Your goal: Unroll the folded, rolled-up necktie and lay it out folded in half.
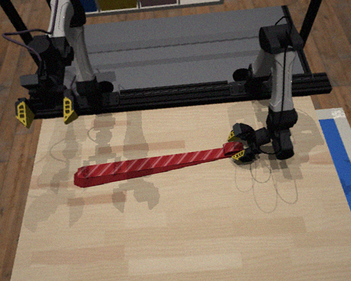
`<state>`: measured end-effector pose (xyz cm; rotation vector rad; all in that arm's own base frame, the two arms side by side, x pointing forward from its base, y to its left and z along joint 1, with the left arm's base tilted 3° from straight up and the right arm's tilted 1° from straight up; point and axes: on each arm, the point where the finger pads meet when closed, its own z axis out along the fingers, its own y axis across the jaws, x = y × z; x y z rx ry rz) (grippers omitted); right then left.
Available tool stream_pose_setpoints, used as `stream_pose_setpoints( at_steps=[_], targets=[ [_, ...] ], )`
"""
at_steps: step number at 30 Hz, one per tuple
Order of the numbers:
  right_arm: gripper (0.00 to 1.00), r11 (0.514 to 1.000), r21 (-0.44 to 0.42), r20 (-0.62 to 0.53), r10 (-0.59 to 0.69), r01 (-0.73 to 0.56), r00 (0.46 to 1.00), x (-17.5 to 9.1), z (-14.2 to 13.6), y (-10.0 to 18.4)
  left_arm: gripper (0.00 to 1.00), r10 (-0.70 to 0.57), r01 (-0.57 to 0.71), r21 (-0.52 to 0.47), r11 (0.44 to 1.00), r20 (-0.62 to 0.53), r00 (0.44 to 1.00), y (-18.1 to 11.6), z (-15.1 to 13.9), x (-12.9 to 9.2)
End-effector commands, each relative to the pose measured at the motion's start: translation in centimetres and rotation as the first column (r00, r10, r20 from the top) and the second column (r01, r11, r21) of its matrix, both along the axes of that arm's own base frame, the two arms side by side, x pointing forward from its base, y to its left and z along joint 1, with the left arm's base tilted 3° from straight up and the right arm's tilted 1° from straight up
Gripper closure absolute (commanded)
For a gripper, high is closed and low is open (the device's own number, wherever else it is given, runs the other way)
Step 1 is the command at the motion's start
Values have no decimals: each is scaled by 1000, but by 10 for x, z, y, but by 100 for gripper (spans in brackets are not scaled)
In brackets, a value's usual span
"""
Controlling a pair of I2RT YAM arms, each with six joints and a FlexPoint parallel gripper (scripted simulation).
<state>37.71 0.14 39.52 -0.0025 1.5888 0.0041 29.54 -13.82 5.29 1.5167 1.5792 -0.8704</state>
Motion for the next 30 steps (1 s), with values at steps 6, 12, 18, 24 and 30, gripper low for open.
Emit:
stream_pose_setpoints(
  at_steps=[6,12,18,24,30],
  targets=[
    [0,1000,0,0,0,0,1000,0,0,0,28,2,-1,-18,1000,16,1000,1,10,2],
    [0,1000,0,0,0,0,1000,0,0,0,28,2,-1,-18,1000,16,1000,1,29,1],
    [0,1000,0,0,0,0,1000,0,0,0,28,2,-1,-18,1000,16,1000,1,42,1],
    [0,1000,0,0,0,0,1000,0,0,0,28,3,-3,22,1000,14,1000,2,42,0],
    [0,1000,0,0,0,0,1000,0,0,0,30,14,-13,282,959,-1,1000,3,42,-1]
  ],
)
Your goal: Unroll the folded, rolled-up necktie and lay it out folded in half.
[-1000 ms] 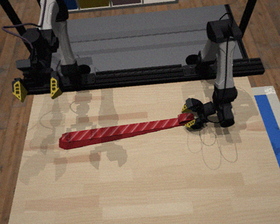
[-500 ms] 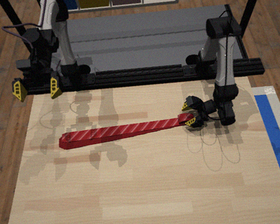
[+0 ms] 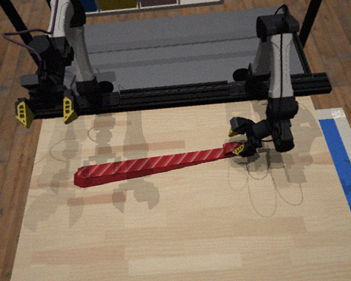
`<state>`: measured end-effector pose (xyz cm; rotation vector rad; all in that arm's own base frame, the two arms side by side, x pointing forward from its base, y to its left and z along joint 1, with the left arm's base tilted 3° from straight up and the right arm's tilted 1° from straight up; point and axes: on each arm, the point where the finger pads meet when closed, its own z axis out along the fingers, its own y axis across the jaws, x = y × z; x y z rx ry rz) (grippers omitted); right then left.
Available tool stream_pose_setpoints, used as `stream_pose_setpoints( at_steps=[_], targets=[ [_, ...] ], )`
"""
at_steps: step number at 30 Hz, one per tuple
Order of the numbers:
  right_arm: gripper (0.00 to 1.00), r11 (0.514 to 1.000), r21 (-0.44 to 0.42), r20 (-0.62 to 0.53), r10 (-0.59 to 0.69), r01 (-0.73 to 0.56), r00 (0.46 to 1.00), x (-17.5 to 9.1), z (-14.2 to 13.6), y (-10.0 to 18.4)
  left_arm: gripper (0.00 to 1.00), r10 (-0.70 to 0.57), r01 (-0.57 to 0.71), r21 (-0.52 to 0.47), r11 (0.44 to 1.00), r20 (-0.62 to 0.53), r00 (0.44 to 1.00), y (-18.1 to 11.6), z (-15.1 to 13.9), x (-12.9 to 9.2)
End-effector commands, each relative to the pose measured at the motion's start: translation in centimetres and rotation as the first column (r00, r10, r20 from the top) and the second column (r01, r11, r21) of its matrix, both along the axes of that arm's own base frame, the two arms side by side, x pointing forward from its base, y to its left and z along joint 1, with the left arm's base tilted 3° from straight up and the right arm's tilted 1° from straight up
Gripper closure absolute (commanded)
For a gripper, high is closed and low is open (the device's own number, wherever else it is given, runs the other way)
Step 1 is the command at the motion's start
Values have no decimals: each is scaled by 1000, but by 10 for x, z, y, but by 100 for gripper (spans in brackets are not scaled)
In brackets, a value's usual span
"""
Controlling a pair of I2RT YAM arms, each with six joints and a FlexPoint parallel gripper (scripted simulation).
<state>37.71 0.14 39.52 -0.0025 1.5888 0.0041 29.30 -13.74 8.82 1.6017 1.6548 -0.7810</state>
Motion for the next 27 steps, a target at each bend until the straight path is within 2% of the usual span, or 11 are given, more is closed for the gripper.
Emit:
stream_pose_setpoints(
  at_steps=[1,5,7,10,13,22,27],
  targets=[
    [0,1000,0,0,0,0,1000,0,0,0,30,18,-15,223,975,-9,1000,2,7,1],
    [0,1000,0,0,0,0,1000,0,0,0,31,34,-21,473,881,-19,999,3,7,0],
    [0,1000,0,0,0,0,1000,0,0,0,31,34,-21,473,881,-19,999,3,7,0],
    [0,1000,0,0,0,0,1000,0,0,0,31,48,-22,644,765,-22,999,4,8,0],
    [0,1000,0,0,0,0,1000,0,0,0,32,48,-20,752,659,-15,999,5,8,-1],
    [0,1000,0,0,0,0,1000,0,0,0,34,88,-8,953,304,-19,996,6,8,-3],
    [0,1000,0,0,0,0,1000,0,0,0,34,88,-8,954,300,-19,996,6,7,-3]
  ],
)
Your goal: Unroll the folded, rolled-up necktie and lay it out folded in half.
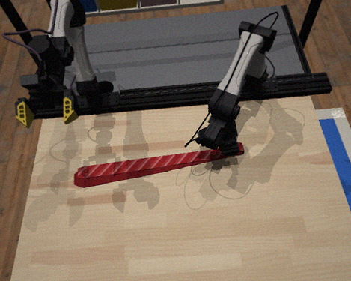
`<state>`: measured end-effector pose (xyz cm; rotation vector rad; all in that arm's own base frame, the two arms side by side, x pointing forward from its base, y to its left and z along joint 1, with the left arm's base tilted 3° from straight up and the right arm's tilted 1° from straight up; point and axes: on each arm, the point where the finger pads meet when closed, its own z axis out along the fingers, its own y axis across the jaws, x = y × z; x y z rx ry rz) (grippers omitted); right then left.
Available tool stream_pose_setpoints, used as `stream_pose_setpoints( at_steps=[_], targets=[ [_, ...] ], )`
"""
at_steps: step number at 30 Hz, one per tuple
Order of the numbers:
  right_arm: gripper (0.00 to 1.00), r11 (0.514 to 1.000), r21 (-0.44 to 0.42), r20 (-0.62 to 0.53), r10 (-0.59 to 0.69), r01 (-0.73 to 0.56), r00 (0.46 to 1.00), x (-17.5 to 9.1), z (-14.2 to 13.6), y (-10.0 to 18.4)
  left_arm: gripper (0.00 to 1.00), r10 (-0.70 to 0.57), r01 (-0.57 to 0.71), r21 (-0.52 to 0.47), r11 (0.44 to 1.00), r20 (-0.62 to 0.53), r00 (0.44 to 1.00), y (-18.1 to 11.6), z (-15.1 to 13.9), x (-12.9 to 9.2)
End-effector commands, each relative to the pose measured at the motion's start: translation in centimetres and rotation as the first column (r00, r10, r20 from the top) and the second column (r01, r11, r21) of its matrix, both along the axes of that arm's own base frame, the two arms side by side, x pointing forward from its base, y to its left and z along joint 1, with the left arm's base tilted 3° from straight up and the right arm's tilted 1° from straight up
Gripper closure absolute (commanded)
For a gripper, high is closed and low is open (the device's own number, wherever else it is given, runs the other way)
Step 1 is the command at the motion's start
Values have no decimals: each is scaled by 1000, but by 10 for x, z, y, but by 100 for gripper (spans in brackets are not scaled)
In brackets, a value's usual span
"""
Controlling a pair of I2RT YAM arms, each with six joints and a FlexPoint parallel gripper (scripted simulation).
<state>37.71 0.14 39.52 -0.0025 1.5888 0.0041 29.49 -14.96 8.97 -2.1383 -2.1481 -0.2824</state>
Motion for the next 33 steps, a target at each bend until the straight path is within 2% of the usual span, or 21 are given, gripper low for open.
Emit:
stream_pose_setpoints(
  at_steps=[1,12,24,33],
  targets=[
    [0,1000,0,0,0,0,1000,0,0,0,34,71,-69,113,991,-14,997,18,4,-4],
    [0,1000,0,0,0,0,1000,0,0,0,34,71,-69,113,991,-14,997,18,-29,-3],
    [0,1000,0,0,0,0,1000,0,0,0,34,71,-69,113,991,-14,997,18,-50,-2],
    [0,1000,0,0,0,0,1000,0,0,0,45,71,-69,113,991,-14,997,18,-50,-2]
  ],
)
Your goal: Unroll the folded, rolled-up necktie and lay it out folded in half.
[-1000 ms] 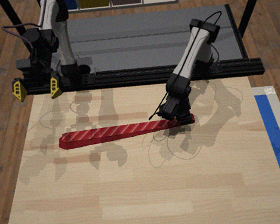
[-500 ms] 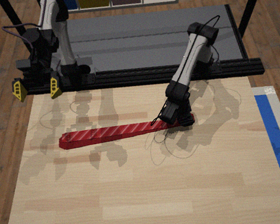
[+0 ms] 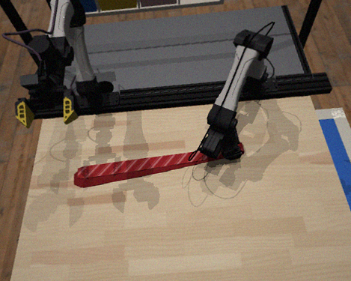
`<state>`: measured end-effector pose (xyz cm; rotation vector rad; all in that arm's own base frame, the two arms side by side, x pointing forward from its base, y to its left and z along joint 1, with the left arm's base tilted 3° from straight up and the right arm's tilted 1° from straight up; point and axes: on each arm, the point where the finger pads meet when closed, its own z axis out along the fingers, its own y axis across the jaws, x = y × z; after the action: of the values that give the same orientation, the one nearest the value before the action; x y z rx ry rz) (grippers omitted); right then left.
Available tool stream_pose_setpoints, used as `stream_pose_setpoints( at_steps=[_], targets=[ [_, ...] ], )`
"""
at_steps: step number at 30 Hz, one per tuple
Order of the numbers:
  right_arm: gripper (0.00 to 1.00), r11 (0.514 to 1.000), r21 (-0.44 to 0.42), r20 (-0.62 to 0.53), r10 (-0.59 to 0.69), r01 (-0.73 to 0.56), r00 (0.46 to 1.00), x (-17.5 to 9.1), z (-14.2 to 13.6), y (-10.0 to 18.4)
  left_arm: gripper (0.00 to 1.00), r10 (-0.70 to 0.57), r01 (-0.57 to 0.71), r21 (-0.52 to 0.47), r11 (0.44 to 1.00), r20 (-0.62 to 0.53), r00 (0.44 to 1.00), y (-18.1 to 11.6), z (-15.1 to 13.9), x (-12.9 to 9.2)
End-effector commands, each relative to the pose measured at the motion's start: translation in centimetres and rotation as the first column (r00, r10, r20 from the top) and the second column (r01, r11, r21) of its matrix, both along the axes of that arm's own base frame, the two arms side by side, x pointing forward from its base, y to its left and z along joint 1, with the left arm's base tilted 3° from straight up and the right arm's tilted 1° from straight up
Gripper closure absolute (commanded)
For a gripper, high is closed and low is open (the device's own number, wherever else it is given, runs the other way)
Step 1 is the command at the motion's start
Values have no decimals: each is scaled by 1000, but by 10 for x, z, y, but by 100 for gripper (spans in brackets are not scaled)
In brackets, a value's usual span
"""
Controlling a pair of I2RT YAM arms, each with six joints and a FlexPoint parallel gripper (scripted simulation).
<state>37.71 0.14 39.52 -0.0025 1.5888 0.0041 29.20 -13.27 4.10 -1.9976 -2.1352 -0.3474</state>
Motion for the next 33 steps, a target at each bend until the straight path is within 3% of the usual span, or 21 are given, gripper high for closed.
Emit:
stream_pose_setpoints(
  at_steps=[1,8,15,23,30,33],
  targets=[
    [0,1000,0,0,0,0,1000,0,0,0,47,1,-1,9,1000,10,1000,1,-1,1],
    [0,1000,0,0,0,0,1000,0,0,0,59,1,-1,9,1000,10,1000,1,-1,1],
    [0,1000,0,0,0,0,1000,0,0,0,59,0,1,-38,999,13,1000,2,-1,1],
    [0,1000,0,0,0,0,1000,0,0,0,59,-6,14,-262,965,28,1000,10,3,0],
    [0,1000,0,0,0,0,1000,0,0,0,59,-9,34,-528,849,49,999,20,8,0],
    [0,1000,0,0,0,0,1000,0,0,0,59,-9,37,-565,824,52,999,22,9,0]
  ],
)
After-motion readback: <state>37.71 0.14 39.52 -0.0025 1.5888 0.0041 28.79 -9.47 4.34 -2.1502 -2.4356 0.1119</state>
